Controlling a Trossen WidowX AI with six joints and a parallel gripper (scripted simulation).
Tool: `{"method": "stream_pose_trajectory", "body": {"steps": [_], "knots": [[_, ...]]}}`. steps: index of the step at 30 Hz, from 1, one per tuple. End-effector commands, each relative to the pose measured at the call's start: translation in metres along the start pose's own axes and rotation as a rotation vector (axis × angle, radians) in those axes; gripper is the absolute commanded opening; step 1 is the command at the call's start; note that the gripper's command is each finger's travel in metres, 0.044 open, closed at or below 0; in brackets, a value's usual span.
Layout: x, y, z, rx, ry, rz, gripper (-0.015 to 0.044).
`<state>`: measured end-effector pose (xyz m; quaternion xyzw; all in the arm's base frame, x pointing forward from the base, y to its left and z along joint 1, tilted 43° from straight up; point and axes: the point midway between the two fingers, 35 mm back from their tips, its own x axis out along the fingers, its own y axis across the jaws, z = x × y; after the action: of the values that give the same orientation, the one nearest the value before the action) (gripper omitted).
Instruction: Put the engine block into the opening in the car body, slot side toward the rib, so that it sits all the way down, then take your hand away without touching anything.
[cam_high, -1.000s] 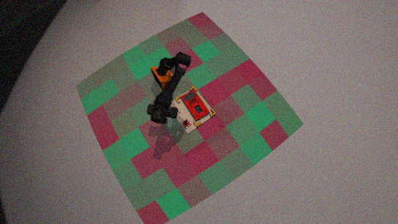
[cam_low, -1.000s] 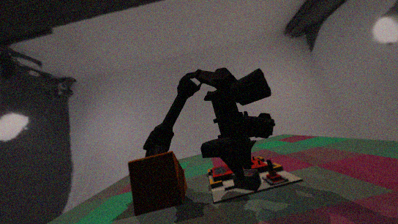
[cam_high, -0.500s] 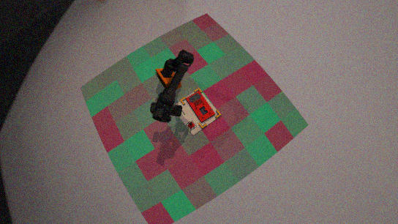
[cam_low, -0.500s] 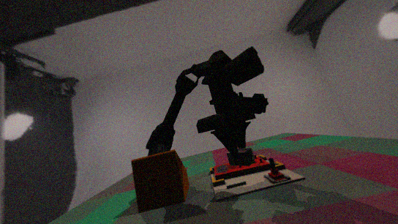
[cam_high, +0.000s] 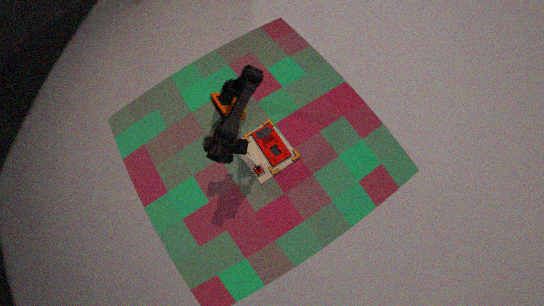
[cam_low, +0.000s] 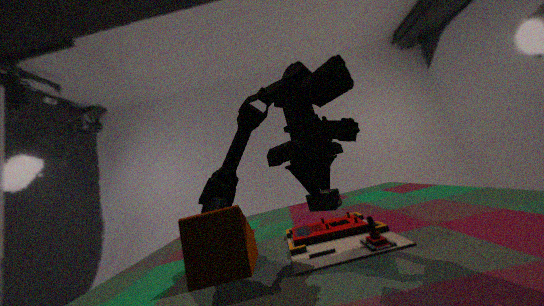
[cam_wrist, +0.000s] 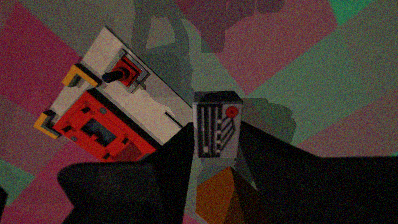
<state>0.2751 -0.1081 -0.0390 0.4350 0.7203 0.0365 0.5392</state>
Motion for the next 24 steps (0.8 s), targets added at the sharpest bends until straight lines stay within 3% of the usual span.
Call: {"method": "stream_pose_trajectory", "body": {"steps": [1,24], "knots": [[0.003,0.012,0.0,-0.037,-0.003,-0.004,0.0],[0.023,0.074,-0.008,-0.226,-0.023,-0.025,0.0]]}}
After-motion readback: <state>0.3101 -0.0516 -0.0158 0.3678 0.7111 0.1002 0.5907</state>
